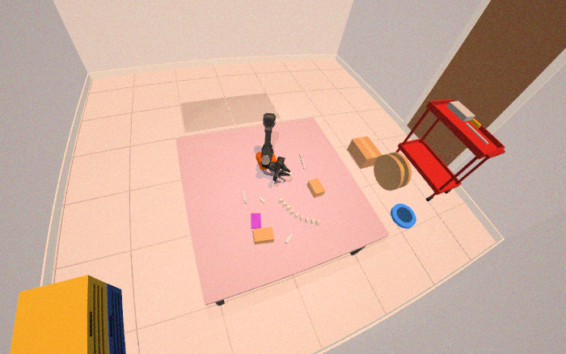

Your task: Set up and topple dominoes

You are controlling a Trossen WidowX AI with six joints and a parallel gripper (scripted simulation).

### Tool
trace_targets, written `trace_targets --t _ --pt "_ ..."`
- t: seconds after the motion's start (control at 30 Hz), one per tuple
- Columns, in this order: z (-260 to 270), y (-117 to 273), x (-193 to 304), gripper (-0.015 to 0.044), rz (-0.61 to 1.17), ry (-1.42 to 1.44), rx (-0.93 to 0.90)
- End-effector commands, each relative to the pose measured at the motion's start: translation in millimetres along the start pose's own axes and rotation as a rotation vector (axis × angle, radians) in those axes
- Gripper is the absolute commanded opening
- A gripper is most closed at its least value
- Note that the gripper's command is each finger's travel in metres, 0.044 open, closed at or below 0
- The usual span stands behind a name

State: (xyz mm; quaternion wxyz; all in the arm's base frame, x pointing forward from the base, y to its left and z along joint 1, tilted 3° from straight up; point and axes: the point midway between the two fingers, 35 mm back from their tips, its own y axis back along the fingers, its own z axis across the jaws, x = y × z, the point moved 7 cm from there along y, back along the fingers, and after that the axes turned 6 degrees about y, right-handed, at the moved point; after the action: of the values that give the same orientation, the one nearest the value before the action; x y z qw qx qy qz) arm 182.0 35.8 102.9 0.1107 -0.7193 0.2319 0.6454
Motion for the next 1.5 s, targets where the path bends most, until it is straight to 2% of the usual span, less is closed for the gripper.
trace_targets --t 0.0,0.47,1.47 --pt "4 2 1 0.0107 -0.009 -0.001 -0.004" --pt "4 2 1 0.0107 -0.009 -0.001 -0.005" --pt "-6 -8 39 0.0107 0.005 0.003 -0.027"
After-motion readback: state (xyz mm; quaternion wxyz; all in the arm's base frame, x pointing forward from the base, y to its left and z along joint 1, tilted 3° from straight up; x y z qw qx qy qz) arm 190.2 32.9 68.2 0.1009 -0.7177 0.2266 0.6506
